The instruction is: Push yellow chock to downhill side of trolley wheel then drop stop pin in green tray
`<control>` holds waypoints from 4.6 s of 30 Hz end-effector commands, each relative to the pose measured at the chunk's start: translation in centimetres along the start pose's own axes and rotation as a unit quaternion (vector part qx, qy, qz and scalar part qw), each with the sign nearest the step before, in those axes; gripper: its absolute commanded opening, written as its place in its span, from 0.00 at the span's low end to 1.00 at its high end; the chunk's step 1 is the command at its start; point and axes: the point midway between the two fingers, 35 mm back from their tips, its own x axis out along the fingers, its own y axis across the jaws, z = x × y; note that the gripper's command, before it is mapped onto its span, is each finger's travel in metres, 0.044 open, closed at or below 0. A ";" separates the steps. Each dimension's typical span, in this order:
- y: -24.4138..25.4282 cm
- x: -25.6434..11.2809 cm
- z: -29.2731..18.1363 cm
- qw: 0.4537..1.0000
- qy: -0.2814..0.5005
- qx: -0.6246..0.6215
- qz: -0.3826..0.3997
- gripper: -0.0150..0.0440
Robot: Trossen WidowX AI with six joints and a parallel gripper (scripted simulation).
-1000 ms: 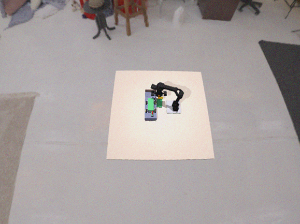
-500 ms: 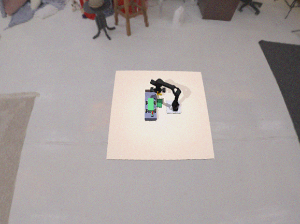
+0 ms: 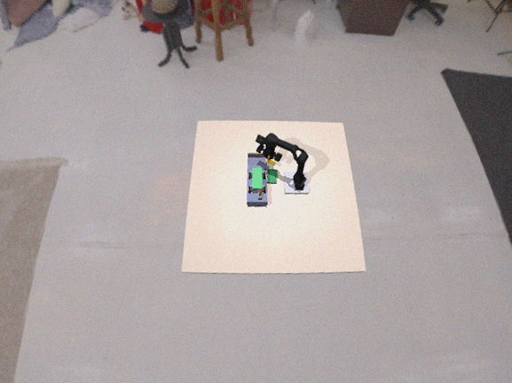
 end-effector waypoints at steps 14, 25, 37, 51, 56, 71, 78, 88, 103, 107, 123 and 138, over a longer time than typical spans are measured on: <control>0.2 -0.1 0.1 0.955 0.018 0.296 -0.015 0.25; 0.3 -0.1 0.2 0.878 0.024 0.478 -0.029 0.25; 1.2 0.2 -0.2 0.863 0.025 0.503 -0.030 0.25; 2.7 1.4 -1.1 0.863 0.026 0.504 -0.030 0.25; 2.8 2.6 -1.1 0.863 0.026 0.504 -0.030 0.25; 2.7 6.2 -1.5 0.863 0.026 0.504 -0.030 0.25; 2.6 6.8 -1.6 0.863 0.026 0.504 -0.030 0.25; 2.2 6.5 -2.5 0.863 0.026 0.504 -0.031 0.25; 1.7 6.3 -3.7 0.863 0.027 0.504 -0.031 0.25; 1.6 6.3 -4.1 0.863 0.027 0.504 -0.031 0.25; 1.6 6.2 -4.2 0.863 0.025 0.503 -0.028 0.30; 1.6 4.2 -4.0 0.863 0.026 0.504 -0.031 0.58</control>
